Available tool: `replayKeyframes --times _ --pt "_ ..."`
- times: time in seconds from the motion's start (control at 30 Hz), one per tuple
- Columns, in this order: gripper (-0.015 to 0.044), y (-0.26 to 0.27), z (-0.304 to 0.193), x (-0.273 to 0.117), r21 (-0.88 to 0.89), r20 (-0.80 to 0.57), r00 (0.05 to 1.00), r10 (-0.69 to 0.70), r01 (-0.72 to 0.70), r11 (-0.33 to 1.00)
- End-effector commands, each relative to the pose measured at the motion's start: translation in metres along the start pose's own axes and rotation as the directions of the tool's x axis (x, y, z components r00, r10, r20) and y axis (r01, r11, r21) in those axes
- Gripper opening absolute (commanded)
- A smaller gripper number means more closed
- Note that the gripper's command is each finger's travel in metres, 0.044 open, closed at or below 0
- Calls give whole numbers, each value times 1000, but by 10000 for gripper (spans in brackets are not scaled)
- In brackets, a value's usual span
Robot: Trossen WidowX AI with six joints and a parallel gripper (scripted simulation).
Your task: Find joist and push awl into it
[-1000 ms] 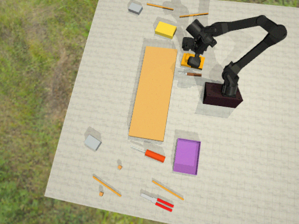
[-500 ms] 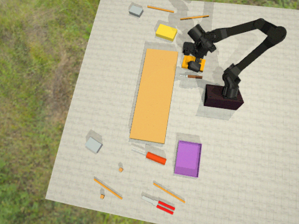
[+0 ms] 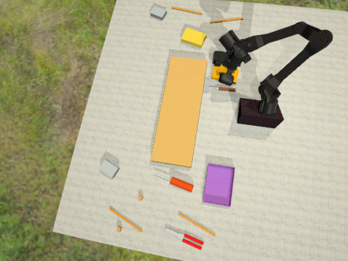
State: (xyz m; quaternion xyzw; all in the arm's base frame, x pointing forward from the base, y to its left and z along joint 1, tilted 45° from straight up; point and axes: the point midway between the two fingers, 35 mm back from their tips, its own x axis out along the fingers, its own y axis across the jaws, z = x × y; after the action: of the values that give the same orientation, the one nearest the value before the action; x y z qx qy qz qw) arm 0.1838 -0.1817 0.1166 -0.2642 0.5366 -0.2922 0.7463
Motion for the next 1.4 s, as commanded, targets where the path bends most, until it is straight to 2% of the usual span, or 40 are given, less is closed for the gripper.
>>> replayKeyframes --times 0.0,0.77,0.97,1.0,1.37 --pt "321 1 -1 1 -6 -1 1000 5 -5 1000" --pt "168 1 -1 1 -6 -1 1000 5 -5 1000" --pt "10 4 6 -10 -1 -6 1000 15 -15 1000" --pt "0 4 7 -13 0 -7 1000 18 -18 1000" --pt "0 7 21 -52 3 -15 999 30 -30 1000"
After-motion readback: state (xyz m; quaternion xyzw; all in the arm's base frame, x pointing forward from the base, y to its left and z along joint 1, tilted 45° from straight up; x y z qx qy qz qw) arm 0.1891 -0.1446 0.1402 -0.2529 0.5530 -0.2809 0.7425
